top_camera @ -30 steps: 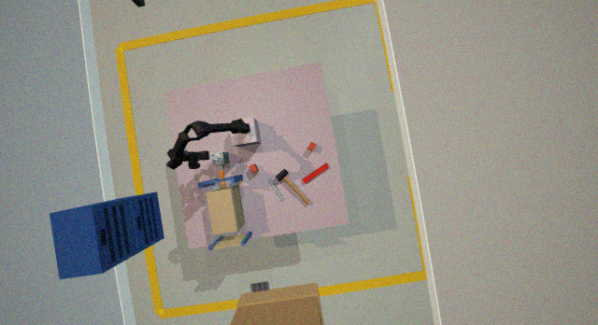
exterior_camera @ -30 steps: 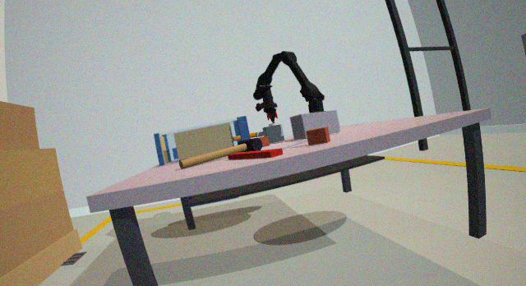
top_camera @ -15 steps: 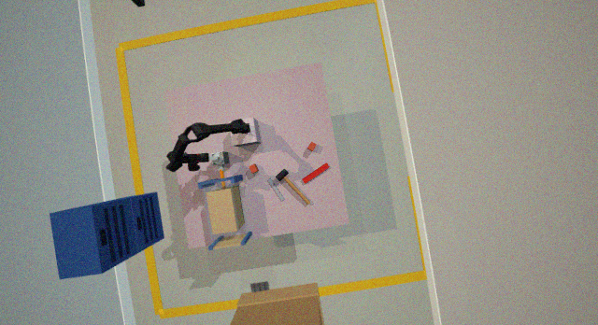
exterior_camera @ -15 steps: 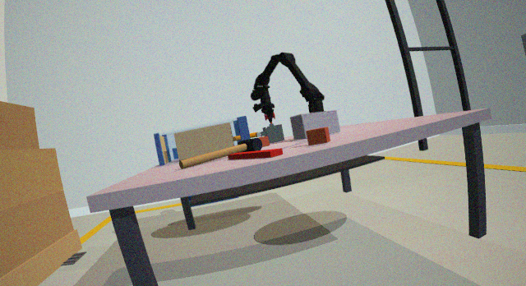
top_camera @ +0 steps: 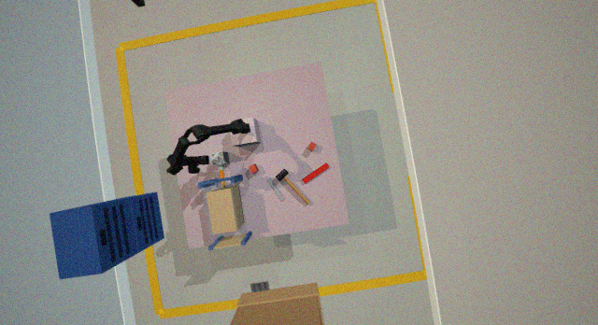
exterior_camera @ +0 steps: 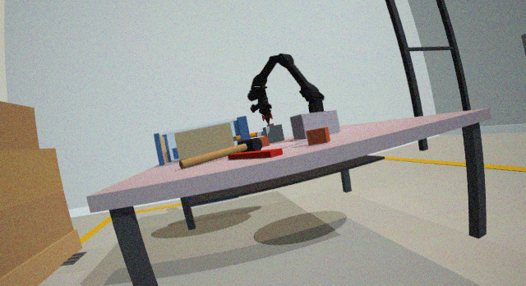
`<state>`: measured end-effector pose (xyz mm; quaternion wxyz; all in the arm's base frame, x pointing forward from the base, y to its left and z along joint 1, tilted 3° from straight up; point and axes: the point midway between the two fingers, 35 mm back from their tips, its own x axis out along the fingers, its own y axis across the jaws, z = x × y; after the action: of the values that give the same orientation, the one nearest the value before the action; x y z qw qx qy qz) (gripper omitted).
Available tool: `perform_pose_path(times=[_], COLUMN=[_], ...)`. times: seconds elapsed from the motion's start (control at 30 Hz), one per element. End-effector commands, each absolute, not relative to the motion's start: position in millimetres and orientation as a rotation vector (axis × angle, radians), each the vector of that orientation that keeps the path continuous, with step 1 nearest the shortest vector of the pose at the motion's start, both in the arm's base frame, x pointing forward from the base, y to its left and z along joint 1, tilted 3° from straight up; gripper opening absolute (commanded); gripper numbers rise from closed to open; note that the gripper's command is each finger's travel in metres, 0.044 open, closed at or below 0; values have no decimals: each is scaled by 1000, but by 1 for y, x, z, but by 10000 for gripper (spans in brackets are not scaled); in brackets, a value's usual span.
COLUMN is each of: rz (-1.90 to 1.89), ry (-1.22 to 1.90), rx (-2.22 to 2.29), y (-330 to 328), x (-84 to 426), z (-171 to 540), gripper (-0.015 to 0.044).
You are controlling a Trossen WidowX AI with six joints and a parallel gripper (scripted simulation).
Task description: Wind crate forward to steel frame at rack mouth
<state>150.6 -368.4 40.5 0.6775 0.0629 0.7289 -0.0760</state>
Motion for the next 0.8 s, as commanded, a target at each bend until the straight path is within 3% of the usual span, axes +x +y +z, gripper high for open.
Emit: perform_pose_path(times=[0.0, 0.77], rz=[-154, -153], ry=[1601, 1599], rx=[119, 119], y=[-367, -361], x=[175, 199], z=[40, 39], gripper=[0, 0])
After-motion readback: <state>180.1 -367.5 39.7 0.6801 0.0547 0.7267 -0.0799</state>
